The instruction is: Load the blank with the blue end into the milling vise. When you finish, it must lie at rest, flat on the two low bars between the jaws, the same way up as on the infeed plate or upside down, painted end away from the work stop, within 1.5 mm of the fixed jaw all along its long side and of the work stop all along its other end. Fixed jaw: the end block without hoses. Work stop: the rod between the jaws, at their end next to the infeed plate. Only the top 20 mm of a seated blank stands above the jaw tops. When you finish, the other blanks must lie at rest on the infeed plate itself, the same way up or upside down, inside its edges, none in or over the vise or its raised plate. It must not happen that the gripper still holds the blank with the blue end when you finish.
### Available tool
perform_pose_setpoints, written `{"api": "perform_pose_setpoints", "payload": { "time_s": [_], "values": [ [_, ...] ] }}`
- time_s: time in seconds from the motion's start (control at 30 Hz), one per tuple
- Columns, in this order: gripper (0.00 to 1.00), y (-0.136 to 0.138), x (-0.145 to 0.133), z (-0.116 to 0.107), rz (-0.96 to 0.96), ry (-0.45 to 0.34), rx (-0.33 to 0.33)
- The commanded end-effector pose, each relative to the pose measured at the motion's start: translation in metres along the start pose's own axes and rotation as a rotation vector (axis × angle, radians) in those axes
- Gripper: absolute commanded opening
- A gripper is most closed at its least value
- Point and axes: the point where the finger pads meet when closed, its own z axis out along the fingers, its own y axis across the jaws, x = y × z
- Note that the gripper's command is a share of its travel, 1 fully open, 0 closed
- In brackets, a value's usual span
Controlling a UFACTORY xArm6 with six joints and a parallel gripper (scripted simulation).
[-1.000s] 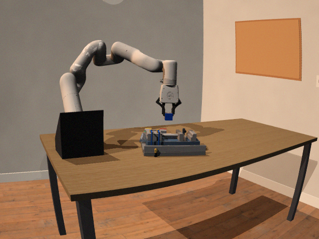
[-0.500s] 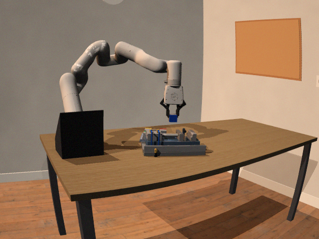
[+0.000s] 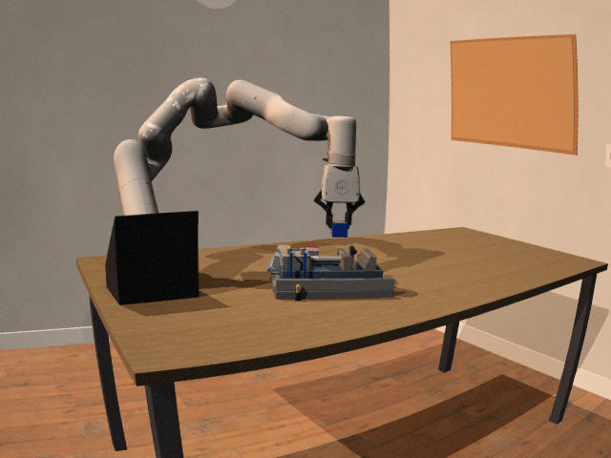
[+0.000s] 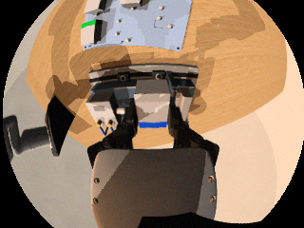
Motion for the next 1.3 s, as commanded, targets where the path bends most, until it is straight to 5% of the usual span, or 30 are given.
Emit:
{"api": "perform_pose_setpoints", "payload": {
  "time_s": [0.0,0.17,0.5,1.27],
  "values": [
    [0.00,0.009,-0.015,-0.002,-0.002,0.000,-0.003],
    [0.00,0.009,-0.015,-0.002,-0.002,0.000,-0.003],
    [0.00,0.033,-0.068,0.000,-0.002,0.000,-0.003],
    [0.00,0.048,-0.097,0.000,-0.003,0.000,-0.004]
  ]
}}
